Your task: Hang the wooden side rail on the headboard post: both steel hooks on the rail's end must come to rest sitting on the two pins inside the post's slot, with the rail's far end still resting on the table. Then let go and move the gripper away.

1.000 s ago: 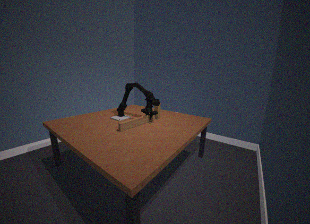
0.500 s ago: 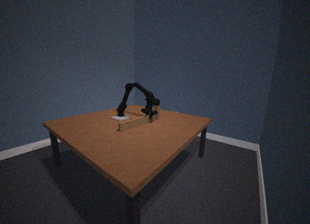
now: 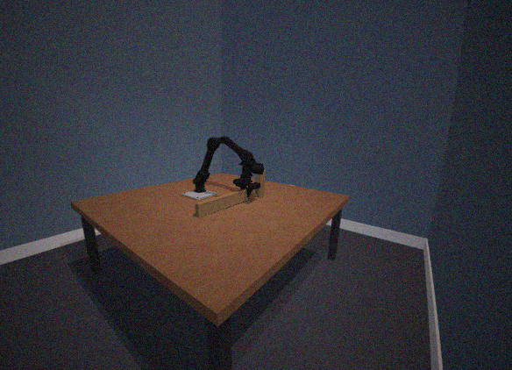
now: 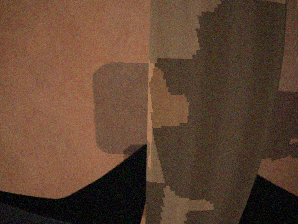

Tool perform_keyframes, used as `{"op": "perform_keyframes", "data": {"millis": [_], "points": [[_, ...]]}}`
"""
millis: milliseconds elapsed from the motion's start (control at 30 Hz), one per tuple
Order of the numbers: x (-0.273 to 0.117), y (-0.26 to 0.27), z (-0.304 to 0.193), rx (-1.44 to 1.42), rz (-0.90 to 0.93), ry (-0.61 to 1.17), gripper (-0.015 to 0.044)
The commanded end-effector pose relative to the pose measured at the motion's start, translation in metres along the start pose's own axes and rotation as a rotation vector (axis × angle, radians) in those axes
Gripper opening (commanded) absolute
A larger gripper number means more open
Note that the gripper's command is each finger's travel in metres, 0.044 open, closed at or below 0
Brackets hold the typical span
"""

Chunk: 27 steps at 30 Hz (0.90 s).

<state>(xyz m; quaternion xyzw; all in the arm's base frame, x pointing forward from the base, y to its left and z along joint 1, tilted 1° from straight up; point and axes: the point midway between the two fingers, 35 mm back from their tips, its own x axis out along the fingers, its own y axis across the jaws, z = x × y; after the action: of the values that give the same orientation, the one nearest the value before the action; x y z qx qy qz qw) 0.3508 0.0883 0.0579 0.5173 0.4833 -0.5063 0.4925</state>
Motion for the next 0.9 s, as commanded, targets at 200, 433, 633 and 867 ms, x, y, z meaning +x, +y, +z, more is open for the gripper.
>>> {"op": "perform_keyframes", "data": {"millis": [200, 433, 633, 867], "points": [[-0.0084, 0.0026, -0.0007, 0.014, 0.016, 0.005, 0.0000], [-0.0095, 0.0026, -0.0006, 0.014, 0.016, 0.005, 0.0000], [-0.0105, 0.0026, -0.0006, 0.014, 0.016, 0.005, 0.0000], [-0.0117, 0.0025, -0.0006, 0.014, 0.016, 0.005, 0.0000]]}}
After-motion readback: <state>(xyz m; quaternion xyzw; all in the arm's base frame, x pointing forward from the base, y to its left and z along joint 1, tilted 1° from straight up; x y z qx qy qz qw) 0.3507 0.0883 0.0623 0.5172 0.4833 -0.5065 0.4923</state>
